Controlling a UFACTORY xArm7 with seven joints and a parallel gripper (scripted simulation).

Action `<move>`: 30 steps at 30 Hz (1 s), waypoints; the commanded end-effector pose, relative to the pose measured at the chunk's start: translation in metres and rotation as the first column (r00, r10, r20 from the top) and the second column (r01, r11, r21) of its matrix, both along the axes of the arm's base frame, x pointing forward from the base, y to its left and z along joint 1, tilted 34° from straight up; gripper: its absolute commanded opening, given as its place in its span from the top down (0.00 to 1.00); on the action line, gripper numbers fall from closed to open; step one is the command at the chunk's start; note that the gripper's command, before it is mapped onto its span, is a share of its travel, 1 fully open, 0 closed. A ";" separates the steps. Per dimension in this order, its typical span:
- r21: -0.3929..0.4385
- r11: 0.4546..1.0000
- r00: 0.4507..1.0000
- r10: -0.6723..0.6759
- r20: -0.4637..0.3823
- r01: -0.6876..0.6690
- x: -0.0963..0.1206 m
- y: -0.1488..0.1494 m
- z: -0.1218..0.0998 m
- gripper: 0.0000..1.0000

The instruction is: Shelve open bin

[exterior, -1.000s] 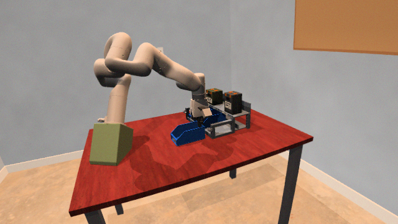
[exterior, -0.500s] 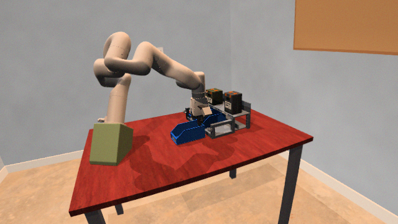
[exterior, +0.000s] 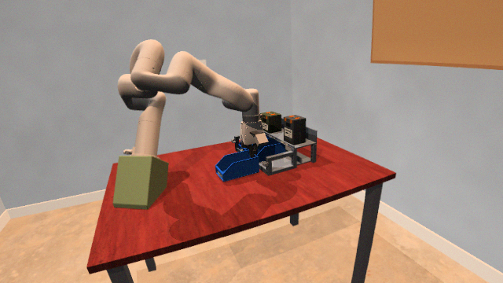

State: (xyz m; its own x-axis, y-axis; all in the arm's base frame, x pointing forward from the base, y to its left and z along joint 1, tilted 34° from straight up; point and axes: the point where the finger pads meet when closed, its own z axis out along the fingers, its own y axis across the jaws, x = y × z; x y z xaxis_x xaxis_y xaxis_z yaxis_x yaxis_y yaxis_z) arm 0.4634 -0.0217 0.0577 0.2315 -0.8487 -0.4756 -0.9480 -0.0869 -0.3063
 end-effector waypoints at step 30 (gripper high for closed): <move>-0.001 1.000 1.000 -0.002 0.002 0.002 0.008 -0.007 0.015 1.00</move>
State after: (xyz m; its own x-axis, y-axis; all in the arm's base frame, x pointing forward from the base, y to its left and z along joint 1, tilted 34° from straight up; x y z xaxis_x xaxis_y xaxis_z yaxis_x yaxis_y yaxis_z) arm 0.4655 -0.0276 0.0696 0.2316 -0.8485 -0.4759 -0.9481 -0.0872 -0.3059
